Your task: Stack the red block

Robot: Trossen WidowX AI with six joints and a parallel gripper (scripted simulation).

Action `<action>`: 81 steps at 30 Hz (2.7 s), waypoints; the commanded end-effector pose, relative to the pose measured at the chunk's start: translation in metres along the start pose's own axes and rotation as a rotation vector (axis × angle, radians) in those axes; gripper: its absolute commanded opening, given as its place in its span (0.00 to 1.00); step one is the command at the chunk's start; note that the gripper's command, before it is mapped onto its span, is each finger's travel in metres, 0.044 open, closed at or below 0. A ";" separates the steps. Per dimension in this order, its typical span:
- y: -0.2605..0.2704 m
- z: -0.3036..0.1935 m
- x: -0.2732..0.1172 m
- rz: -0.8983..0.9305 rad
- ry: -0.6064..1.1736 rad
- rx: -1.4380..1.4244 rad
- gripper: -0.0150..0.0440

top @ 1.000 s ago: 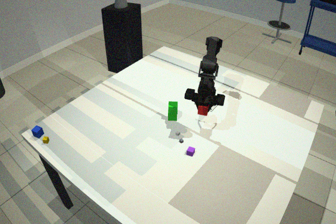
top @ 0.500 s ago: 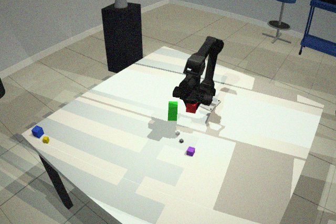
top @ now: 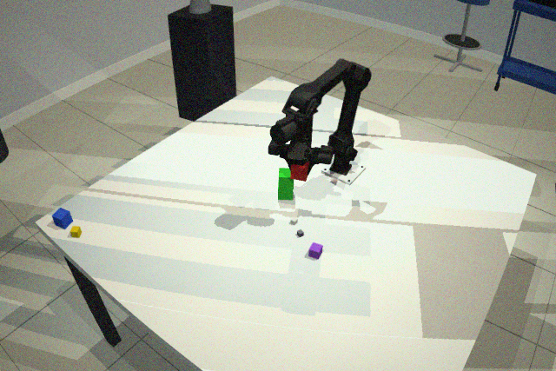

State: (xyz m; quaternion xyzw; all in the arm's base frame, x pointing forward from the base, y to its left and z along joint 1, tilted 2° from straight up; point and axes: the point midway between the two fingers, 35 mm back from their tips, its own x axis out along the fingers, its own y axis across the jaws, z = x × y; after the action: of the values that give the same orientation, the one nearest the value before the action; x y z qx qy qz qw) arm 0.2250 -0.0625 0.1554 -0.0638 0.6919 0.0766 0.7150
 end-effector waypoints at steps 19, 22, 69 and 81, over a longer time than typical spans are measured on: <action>-0.050 -0.029 -0.007 0.003 -0.006 -0.010 0.25; -0.050 -0.029 -0.004 0.003 -0.006 -0.010 0.25; -0.050 -0.029 0.023 0.002 -0.002 -0.008 0.83; -0.050 -0.029 0.023 0.002 -0.002 -0.008 1.00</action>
State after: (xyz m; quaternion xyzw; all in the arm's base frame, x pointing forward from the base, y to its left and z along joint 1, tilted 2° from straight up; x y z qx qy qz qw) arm 0.2068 -0.1173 0.1310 -0.0661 0.6910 0.0799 0.7154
